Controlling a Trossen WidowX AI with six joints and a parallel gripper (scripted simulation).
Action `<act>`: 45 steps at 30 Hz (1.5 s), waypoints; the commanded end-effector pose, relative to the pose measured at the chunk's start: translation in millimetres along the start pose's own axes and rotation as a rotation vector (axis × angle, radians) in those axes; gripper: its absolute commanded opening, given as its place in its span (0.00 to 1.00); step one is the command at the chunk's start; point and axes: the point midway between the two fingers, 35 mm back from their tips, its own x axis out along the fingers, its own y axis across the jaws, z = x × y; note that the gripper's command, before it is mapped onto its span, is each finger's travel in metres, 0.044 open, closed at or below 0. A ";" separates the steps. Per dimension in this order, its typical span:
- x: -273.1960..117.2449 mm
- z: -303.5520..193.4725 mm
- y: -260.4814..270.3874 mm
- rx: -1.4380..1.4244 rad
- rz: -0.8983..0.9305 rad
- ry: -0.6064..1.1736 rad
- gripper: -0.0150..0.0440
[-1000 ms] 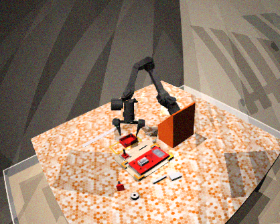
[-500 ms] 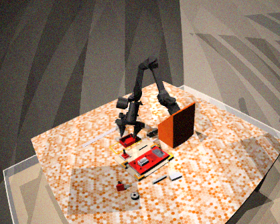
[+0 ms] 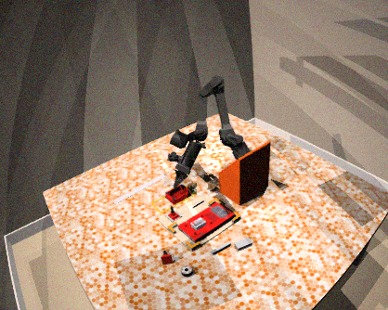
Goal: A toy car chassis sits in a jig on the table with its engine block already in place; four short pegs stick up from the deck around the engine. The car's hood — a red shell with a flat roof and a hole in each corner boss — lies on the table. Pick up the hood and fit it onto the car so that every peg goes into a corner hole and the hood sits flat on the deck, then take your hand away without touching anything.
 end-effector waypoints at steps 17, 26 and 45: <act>-25.2 3.5 -3.6 -0.809 -0.024 -0.257 1.00; -22.1 2.7 -5.6 -0.809 -0.024 -0.257 1.00; -13.2 -0.5 -12.0 -0.810 -0.024 -0.257 1.00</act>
